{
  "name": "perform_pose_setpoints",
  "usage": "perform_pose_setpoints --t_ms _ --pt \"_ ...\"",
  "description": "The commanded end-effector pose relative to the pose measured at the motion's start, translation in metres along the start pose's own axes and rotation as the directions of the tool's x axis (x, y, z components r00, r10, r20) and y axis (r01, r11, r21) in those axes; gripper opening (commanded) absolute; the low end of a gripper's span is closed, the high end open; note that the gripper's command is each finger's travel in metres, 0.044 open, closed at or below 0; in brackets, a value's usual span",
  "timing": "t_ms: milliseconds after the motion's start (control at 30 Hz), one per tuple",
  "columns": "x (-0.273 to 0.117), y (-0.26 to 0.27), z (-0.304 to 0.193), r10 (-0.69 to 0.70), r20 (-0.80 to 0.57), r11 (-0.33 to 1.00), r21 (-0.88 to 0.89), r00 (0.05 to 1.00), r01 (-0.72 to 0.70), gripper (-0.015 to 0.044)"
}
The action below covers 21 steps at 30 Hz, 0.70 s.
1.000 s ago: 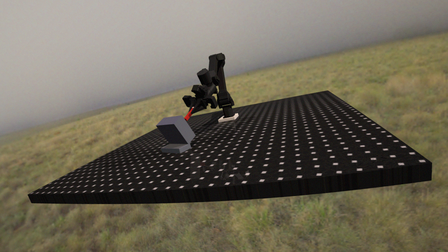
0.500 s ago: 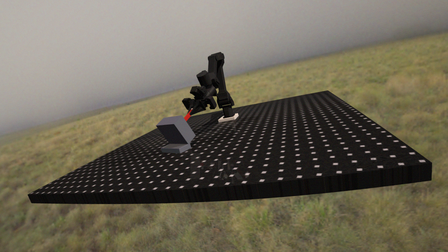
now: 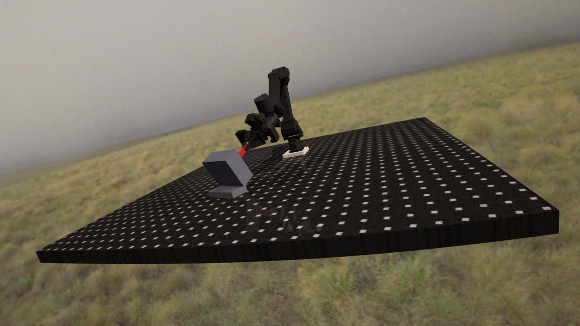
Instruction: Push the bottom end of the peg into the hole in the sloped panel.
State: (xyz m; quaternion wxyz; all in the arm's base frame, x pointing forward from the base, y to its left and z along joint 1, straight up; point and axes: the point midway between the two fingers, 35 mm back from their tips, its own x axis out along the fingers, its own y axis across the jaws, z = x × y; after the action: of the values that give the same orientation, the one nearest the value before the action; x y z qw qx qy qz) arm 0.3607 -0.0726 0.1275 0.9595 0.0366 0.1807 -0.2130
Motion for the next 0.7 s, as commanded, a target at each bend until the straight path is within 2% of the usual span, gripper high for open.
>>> perform_pose_setpoints --t_ms 0,667 --pt "0.004 0.000 0.000 0.003 0.004 1.000 0.011 1.000 -0.003 0.0000" --pt "0.020 -0.001 -0.005 0.001 -0.002 1.000 0.014 1.000 -0.001 0.0000"
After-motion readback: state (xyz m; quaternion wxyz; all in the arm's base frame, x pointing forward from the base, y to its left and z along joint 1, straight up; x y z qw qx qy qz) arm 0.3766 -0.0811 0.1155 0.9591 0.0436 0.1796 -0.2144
